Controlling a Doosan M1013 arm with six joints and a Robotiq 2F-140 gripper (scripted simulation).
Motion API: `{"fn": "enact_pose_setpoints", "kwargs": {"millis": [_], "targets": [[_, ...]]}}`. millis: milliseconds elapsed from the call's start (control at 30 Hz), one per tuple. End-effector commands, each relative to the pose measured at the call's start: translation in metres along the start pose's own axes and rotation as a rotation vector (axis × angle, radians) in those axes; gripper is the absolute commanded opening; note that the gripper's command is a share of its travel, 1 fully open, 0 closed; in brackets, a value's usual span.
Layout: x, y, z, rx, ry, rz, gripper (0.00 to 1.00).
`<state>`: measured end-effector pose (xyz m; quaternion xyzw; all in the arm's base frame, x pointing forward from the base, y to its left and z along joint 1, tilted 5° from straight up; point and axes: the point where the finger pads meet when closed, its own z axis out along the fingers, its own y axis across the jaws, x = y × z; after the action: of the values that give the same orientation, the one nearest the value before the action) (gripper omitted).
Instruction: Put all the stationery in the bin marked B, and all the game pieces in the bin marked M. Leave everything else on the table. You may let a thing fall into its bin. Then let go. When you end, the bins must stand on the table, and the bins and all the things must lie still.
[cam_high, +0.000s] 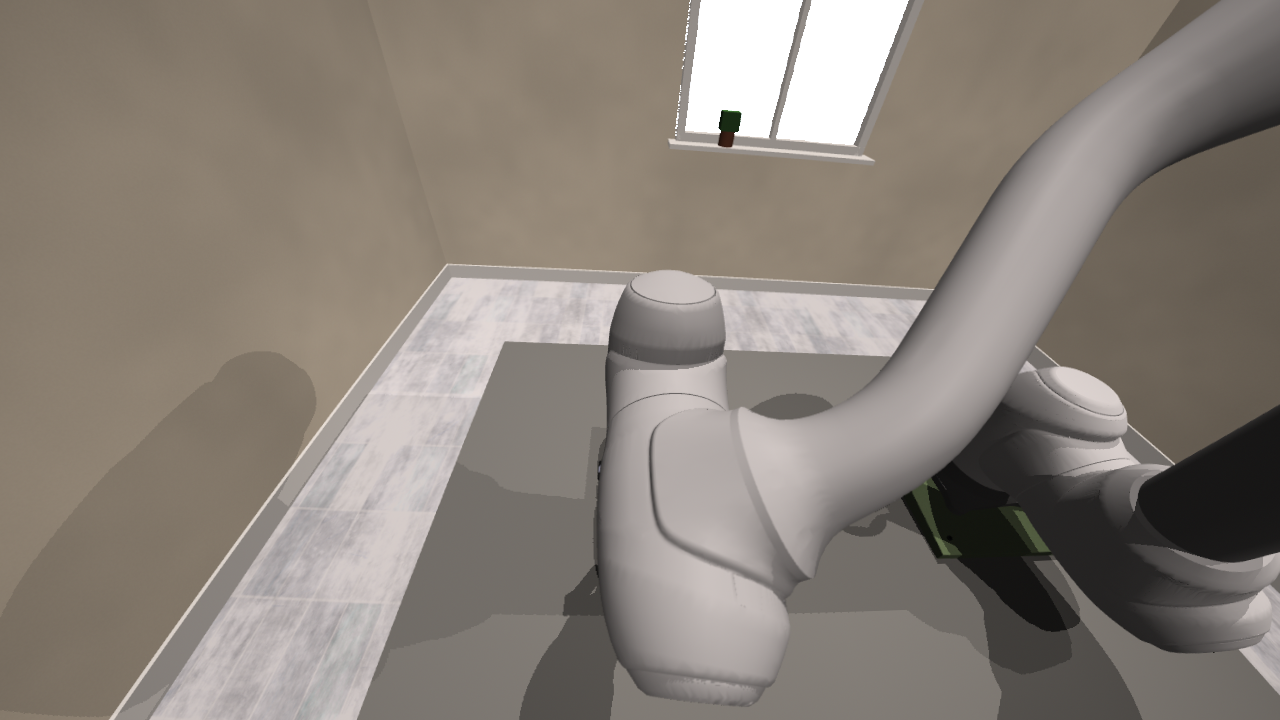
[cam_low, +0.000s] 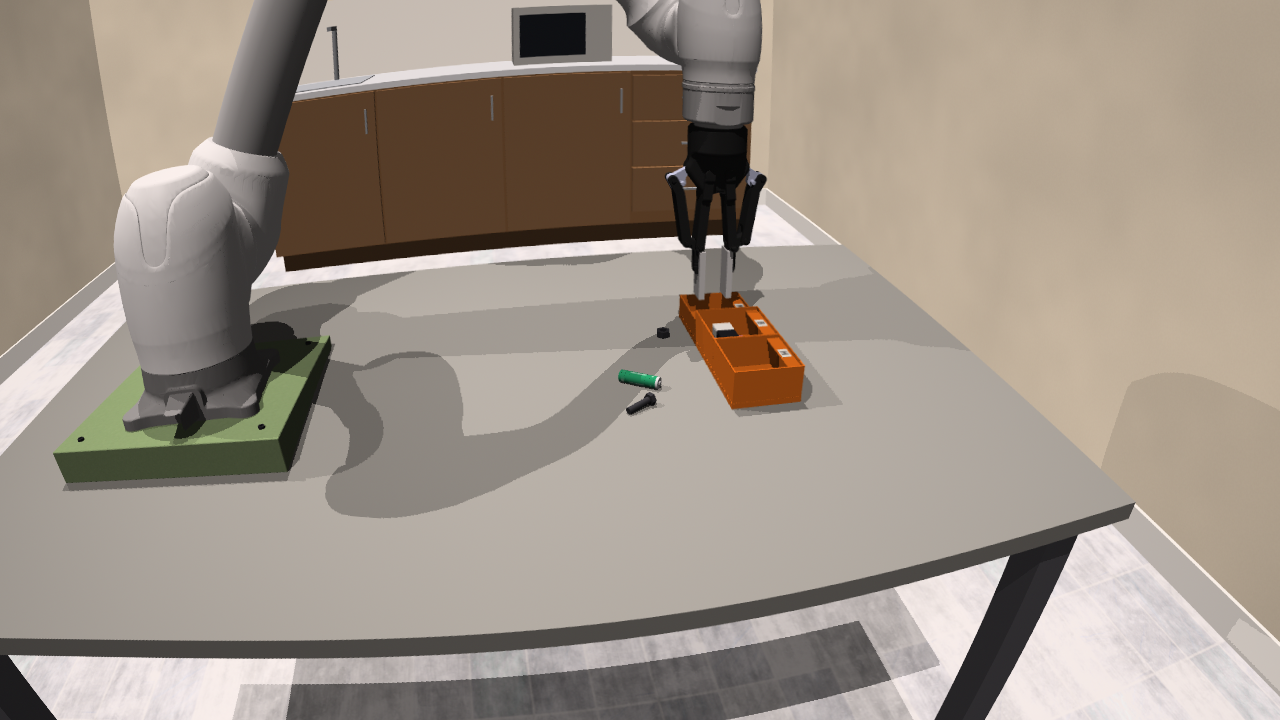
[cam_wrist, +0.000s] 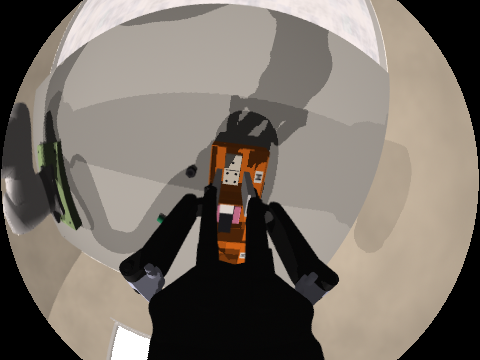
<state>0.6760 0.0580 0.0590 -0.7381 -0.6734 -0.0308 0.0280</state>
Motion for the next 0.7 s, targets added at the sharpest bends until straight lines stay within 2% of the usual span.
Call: {"fn": "enact_pose_setpoints", "kwargs": {"millis": [0, 300, 333, 433, 667], "targets": [[0.000, 0.000, -0.016, 0.000, 0.000, 0.000, 0.19], [0.000, 0.000, -0.021, 0.000, 0.000, 0.000, 0.19], [0.000, 0.000, -0.025, 0.000, 0.000, 0.000, 1.00], [0.000, 0.000, -0.029, 0.000, 0.000, 0.000, 1.00], [0.000, 0.000, -0.057, 0.000, 0.000, 0.000, 1.00]]}}
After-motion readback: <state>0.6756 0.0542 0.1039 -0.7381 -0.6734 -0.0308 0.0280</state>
